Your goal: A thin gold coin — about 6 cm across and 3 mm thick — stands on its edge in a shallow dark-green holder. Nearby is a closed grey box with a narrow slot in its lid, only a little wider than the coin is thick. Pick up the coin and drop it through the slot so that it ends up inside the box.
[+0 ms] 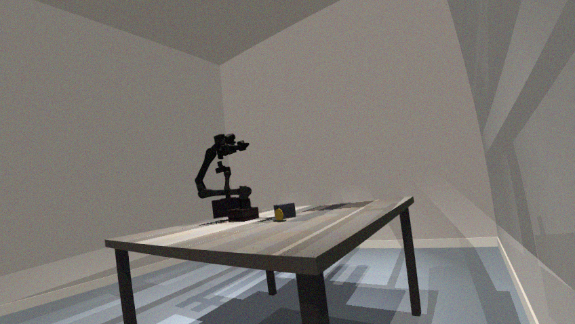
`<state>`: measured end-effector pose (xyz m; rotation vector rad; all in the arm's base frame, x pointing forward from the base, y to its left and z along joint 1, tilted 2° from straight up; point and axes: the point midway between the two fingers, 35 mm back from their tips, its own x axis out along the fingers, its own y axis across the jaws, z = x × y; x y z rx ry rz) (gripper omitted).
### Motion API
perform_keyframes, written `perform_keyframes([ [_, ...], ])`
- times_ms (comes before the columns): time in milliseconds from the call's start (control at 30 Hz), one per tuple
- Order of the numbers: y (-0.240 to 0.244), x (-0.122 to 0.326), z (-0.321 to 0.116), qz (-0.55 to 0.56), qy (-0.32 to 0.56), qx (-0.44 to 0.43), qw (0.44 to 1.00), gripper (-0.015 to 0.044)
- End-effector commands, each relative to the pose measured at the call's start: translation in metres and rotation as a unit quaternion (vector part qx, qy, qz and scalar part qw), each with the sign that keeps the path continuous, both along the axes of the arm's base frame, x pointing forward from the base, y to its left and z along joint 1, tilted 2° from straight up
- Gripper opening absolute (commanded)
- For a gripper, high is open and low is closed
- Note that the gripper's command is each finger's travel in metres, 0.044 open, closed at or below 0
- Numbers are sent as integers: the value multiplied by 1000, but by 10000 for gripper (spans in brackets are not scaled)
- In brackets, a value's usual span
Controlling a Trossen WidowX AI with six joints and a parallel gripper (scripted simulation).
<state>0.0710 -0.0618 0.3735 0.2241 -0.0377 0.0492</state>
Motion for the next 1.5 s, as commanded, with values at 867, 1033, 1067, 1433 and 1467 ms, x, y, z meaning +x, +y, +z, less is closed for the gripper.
perform_keyframes([
  [867,33,212,-98,-77,454,-148,875,161],
  [1033,4,241,-151,-69,553,-117,822,161],
  [1067,-4,245,-164,-67,572,-107,811,161],
  [1433,-55,261,-255,-31,698,-16,715,161],
  [1467,-55,261,-255,-31,698,-16,715,161],
])
